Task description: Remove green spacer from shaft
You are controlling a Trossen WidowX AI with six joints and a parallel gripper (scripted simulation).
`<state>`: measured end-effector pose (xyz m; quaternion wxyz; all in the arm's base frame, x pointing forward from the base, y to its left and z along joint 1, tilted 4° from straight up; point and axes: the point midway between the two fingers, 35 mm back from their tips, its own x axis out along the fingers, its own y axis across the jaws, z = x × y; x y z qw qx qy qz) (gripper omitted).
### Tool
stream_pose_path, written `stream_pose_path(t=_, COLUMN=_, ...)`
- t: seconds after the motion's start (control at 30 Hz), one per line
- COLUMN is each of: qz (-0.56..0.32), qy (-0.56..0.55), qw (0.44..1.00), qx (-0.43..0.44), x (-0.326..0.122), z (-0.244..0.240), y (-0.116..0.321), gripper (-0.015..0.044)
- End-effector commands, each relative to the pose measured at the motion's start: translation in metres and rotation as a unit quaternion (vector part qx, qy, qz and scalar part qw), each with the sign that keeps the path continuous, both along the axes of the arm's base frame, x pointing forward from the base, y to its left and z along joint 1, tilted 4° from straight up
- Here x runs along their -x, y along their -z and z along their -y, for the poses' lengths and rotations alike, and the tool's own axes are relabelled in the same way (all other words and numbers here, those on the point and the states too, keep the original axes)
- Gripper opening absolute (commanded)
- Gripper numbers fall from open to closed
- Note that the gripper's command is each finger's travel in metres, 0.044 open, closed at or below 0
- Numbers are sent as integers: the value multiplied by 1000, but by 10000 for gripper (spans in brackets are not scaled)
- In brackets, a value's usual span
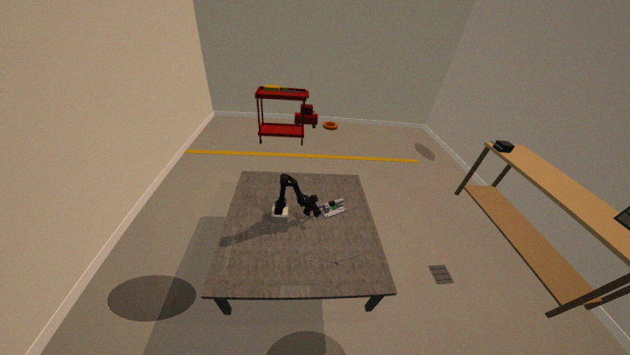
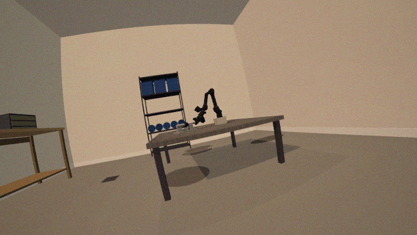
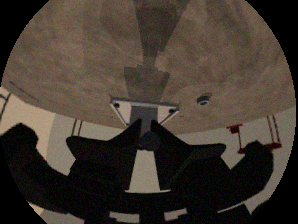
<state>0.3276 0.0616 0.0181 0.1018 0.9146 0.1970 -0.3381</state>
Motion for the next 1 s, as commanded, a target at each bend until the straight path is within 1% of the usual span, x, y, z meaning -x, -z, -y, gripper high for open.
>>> stream_pose_path(t=0.0, qz=0, qy=0, qw=1000, qx=-2, x=-2, z=-1, y=0, gripper=0)
stream_pose_path(t=0.97, qz=0, qy=0, qw=1000, qx=-3, x=-10, z=-5, y=-1, gripper=0)
